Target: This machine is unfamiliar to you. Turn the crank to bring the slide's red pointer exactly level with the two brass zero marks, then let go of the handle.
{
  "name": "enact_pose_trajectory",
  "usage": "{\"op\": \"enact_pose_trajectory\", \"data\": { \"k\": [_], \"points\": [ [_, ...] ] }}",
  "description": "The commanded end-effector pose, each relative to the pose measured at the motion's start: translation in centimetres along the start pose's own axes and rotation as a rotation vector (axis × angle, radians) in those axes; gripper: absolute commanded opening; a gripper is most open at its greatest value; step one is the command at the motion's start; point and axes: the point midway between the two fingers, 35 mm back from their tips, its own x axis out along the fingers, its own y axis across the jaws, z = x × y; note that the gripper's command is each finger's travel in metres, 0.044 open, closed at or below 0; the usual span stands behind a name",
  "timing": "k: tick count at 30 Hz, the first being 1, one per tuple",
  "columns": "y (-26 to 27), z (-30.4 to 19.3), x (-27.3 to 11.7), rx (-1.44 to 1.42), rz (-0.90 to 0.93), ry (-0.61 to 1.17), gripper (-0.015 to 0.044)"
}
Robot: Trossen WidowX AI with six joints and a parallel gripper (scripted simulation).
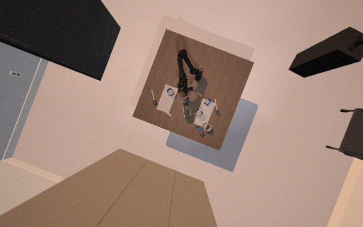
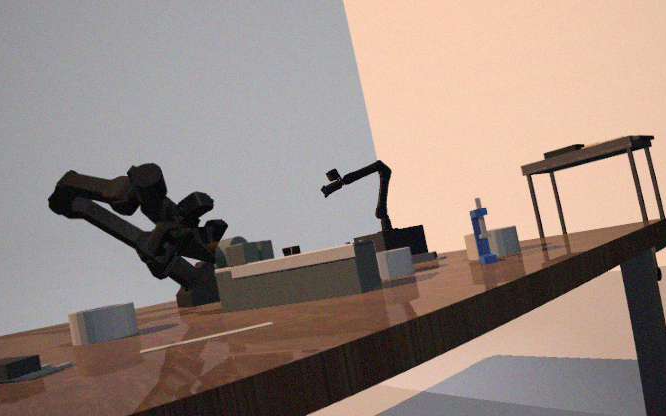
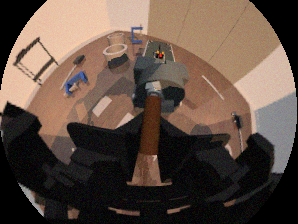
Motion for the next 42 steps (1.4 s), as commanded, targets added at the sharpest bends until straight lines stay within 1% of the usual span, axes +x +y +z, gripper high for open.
{"op": "enact_pose_trajectory", "data": {
  "k": [1, 42],
  "points": [
    [-0.83, 0.26, -0.32, 0.008, -0.024, -0.007, 0.0000],
    [-1.45, 0.23, -0.30, 0.008, -0.024, -0.007, 0.0000]
  ]
}}
